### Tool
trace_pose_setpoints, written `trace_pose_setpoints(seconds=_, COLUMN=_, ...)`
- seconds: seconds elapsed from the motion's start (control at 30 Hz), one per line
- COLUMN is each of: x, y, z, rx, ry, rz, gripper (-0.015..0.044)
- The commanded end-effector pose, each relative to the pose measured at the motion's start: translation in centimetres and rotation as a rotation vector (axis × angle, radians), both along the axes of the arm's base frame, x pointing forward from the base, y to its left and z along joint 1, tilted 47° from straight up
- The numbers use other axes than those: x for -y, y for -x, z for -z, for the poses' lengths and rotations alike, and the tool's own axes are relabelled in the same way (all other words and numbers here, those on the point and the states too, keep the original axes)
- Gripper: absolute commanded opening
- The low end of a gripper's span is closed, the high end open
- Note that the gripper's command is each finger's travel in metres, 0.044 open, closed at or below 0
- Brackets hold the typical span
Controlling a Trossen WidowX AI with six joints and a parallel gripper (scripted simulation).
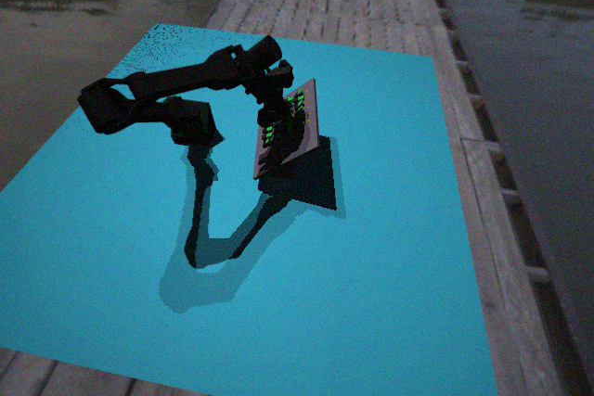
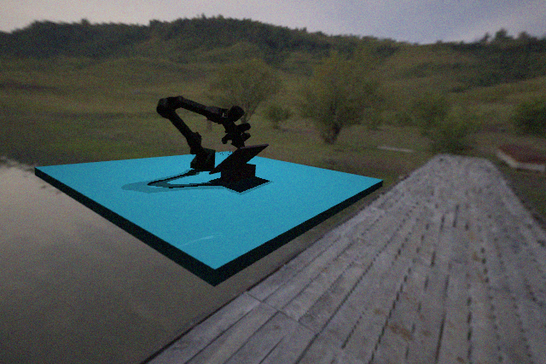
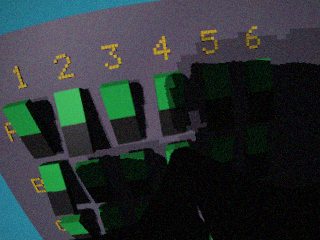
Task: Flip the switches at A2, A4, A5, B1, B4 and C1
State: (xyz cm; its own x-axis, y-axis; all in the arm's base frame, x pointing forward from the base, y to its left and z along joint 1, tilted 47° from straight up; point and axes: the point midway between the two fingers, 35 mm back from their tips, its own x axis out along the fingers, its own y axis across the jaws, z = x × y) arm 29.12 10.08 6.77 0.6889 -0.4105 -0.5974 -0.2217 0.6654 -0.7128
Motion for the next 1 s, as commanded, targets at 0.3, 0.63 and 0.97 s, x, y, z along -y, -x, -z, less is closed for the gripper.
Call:
trace_pose_setpoints(seconds=0.3, x=0.2, y=0.0, z=0.4, rx=-0.009, ry=0.006, rz=-0.003, gripper=0.0000)
trace_pose_setpoints(seconds=0.63, x=0.0, y=-0.1, z=0.1, rx=0.000, ry=0.000, rz=0.001, gripper=0.0000)
trace_pose_setpoints(seconds=0.97, x=-2.3, y=4.6, z=-3.4, rx=0.004, ry=0.000, rz=-0.022, gripper=0.0000)
